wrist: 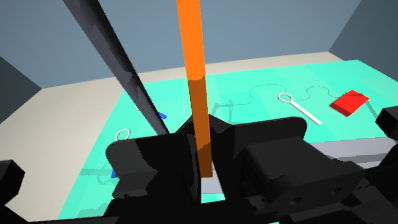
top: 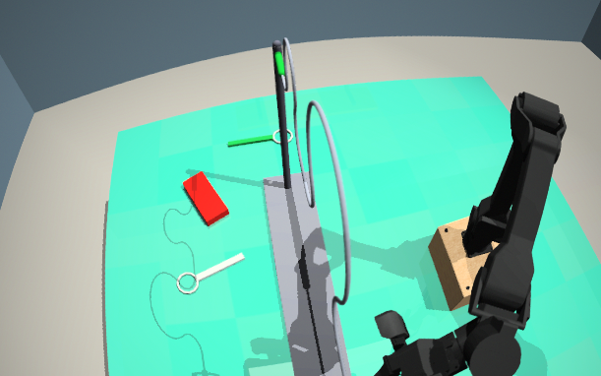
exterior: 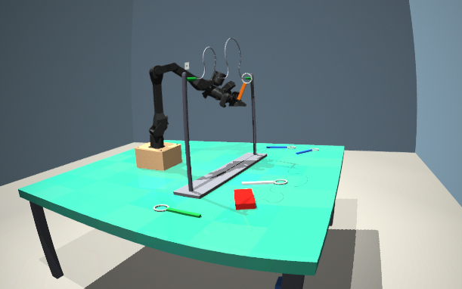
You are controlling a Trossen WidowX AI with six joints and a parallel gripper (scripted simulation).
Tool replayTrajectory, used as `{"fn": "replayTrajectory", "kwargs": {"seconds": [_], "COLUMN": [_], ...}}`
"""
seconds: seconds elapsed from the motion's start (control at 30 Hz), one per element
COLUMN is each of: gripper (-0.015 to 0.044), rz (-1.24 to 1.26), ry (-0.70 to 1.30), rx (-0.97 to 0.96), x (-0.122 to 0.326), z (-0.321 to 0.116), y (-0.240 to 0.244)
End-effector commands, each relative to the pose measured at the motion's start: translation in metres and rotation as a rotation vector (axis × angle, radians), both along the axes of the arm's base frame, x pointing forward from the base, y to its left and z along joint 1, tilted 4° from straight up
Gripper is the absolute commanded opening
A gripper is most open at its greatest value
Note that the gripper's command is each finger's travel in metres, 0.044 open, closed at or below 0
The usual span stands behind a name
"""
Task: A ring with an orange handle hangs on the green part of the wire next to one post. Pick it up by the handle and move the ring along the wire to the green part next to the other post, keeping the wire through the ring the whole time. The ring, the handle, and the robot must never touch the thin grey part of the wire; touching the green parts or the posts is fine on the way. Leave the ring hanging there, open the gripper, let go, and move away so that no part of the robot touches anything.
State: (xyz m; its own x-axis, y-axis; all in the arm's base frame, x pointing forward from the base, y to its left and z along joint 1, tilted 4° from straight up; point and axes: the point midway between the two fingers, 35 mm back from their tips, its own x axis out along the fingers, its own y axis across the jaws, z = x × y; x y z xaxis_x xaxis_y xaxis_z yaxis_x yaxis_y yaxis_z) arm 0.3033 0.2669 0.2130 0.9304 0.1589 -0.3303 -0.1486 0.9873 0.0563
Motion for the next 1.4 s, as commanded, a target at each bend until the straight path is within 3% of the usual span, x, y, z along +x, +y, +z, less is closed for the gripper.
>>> {"fn": "replayTrajectory", "kwargs": {"seconds": [0.0,1.3,1.37], "gripper": [-0.0150,-0.0150,-0.0097], "rz": [-0.005,-0.005,0.002], "ry": [-0.002,-0.002,-0.001], "rx": [0.005,0.005,0.002], "x": [0.001,0.002,0.002], "z": [0.001,-0.015,-0.014], "y": [0.006,0.006,0.007]}}
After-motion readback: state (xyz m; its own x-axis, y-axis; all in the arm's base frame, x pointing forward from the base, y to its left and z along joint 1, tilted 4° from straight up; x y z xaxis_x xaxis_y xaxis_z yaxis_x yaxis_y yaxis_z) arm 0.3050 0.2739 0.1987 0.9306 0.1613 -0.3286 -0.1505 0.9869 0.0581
